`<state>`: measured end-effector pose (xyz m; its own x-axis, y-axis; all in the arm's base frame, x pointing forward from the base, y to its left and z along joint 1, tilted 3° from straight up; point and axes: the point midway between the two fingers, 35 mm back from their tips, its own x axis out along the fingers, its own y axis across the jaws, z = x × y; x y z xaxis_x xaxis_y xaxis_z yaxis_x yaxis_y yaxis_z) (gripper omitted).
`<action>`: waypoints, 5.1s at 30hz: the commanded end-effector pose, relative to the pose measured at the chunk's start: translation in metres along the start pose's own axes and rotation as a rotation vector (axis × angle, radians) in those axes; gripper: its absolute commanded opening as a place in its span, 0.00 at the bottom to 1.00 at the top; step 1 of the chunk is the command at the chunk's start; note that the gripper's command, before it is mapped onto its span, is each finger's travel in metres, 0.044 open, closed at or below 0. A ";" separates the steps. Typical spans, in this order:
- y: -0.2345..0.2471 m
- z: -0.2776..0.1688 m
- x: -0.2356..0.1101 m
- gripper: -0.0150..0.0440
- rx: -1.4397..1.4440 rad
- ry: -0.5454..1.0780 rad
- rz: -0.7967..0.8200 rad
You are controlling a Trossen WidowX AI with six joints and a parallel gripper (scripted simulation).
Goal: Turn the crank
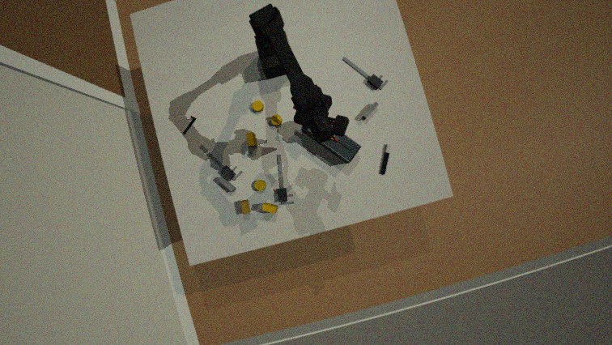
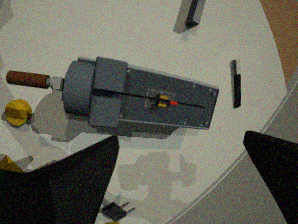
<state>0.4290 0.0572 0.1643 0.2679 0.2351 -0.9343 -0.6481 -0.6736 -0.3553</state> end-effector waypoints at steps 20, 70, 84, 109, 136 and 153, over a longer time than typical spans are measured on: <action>0.058 0.013 -0.023 1.00 0.835 -0.002 -0.223; 0.153 0.052 0.033 1.00 1.752 -0.197 -0.477; 0.161 0.050 0.054 1.00 1.752 -0.197 -0.477; 0.173 0.052 0.080 0.78 1.752 -0.197 -0.476; 0.174 0.043 0.078 0.25 1.751 -0.196 -0.477; 0.176 0.037 0.078 0.25 1.751 -0.196 -0.477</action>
<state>0.3049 -0.0098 0.0271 0.6283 0.3413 -0.6991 -0.5130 0.8573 -0.0426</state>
